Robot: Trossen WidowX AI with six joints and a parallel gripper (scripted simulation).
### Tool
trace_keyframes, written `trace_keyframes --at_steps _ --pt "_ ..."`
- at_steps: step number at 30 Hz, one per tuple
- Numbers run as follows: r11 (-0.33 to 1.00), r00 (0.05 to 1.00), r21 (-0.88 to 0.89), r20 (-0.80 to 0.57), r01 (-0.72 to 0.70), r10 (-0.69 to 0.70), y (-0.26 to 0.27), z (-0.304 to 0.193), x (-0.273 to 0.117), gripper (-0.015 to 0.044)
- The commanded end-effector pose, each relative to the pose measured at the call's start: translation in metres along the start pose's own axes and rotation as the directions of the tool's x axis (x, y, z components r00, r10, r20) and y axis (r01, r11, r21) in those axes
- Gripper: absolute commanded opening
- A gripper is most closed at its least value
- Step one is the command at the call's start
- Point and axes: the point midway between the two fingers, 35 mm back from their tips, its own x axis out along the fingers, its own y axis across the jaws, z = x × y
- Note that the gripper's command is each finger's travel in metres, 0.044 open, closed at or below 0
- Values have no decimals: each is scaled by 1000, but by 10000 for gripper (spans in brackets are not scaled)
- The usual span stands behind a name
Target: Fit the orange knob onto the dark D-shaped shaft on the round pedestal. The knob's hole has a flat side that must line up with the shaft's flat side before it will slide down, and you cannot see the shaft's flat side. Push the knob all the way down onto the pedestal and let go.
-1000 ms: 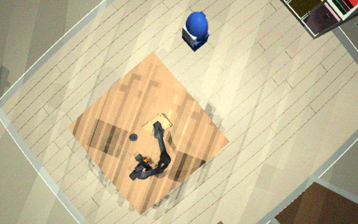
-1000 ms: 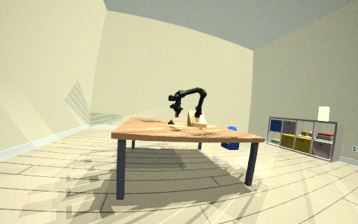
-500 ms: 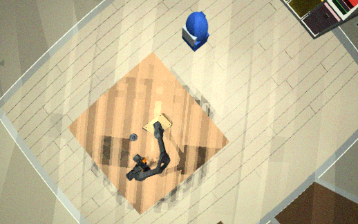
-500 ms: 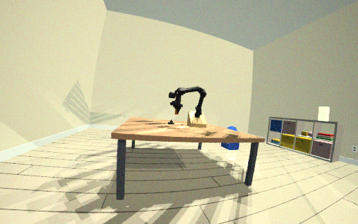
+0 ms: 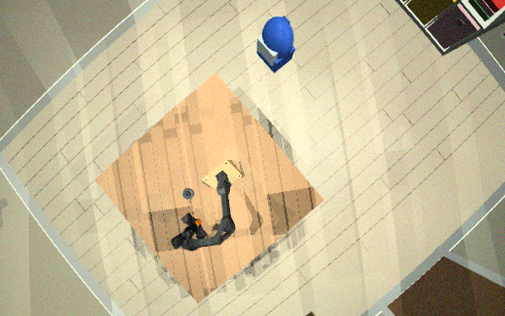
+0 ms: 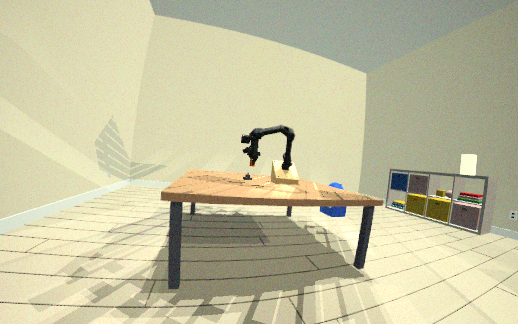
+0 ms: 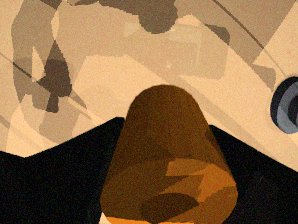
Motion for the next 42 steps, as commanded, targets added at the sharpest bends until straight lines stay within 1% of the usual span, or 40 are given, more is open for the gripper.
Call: trace_keyframes --at_steps 1,22,42 --pt "1000 1000 -1 6 7 -7 -15 3 1 0" --pt "1000 1000 -1 5 15 -15 -82 9 14 0" --pt "1000 1000 -3 2 12 -12 -146 1 27 0"
